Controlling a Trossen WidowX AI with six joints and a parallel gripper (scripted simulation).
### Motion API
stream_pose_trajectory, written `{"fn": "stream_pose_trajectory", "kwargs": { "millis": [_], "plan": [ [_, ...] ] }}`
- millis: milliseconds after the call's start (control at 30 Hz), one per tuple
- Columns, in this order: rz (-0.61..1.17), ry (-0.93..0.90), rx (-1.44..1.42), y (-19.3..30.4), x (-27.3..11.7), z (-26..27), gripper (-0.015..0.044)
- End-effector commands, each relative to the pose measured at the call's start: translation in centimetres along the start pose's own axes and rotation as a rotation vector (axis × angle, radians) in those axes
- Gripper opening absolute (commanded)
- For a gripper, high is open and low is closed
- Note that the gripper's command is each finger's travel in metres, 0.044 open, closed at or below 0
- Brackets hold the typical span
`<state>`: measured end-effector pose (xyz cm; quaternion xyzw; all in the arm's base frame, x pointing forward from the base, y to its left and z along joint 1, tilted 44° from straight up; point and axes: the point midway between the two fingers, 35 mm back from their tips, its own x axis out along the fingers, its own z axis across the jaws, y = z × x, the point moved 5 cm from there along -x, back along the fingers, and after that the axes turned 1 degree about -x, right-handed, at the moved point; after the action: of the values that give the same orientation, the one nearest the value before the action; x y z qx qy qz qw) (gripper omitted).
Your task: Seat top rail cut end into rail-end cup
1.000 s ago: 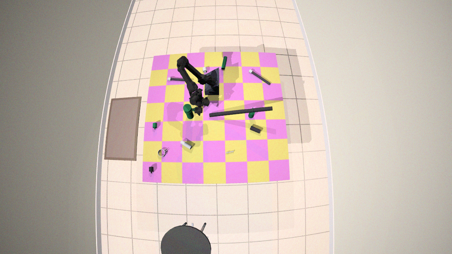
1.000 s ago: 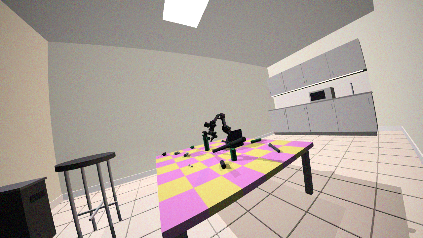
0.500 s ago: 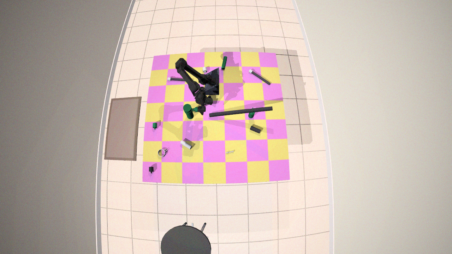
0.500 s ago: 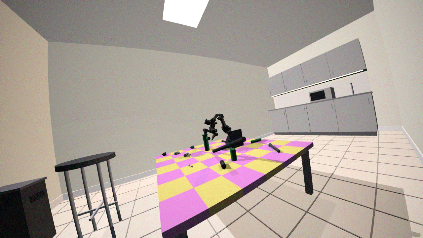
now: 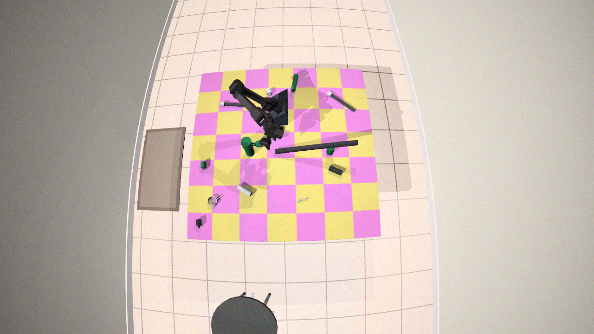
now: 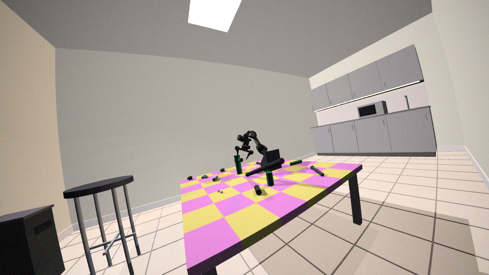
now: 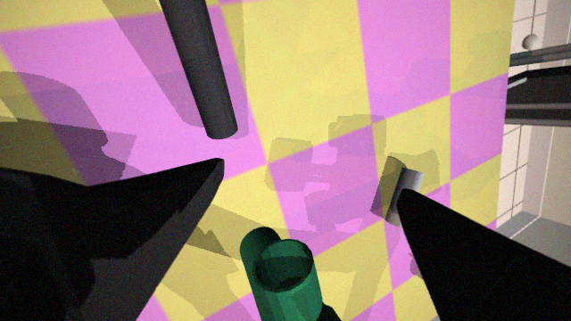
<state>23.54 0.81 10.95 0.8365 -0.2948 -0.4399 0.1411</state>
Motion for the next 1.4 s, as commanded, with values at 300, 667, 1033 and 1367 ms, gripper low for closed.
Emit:
{"fn": "stream_pose_trajectory", "kwargs": {
  "millis": [300,667,1033,1367],
  "plan": [
    [-0.035,-0.036,0.811,-8.0,-5.7,0.9,0.044],
    [-0.028,-0.032,1.054,-9.3,-6.9,1.4,0.044],
    [-0.028,-0.032,1.054,-9.3,-6.9,1.4,0.044],
    [0.117,-0.18,0.441,-11.6,-2.4,1.6,0.044]
  ]
}}
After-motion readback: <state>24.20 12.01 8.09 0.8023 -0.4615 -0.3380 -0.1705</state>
